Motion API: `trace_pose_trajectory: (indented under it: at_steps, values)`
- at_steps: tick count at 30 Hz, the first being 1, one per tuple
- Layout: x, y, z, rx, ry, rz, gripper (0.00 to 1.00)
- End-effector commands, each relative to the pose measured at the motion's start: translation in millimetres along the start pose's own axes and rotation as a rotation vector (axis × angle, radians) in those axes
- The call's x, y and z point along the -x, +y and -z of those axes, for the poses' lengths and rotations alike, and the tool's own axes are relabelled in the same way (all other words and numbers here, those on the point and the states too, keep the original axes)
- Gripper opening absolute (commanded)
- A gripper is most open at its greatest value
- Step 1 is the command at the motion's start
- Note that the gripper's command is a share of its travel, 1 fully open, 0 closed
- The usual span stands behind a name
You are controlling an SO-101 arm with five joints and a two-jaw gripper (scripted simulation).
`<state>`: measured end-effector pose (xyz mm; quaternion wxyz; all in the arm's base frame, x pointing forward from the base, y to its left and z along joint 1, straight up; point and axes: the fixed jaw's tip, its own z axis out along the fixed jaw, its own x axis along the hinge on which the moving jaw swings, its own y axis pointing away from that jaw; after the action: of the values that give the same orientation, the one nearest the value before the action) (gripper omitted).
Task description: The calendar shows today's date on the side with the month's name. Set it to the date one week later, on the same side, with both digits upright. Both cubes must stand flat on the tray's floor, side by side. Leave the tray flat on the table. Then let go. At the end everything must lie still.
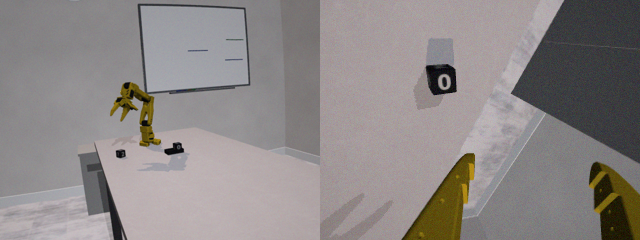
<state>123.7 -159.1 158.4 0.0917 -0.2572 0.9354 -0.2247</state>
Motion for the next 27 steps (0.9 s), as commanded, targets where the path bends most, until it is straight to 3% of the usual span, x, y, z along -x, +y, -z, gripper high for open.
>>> trace_pose_trajectory:
  at_steps: [1,14,21,27]
  values:
    - [0.2,-6.9,10.5,-0.066,-0.007,0.004,0.35]
    - [25.1,-1.0,10.6,-0.058,-0.070,0.095,0.35]
    - [61.9,13.7,13.6,-0.042,-0.168,0.238,0.35]
    - [98.5,37.2,20.8,-0.022,-0.277,0.397,0.35]
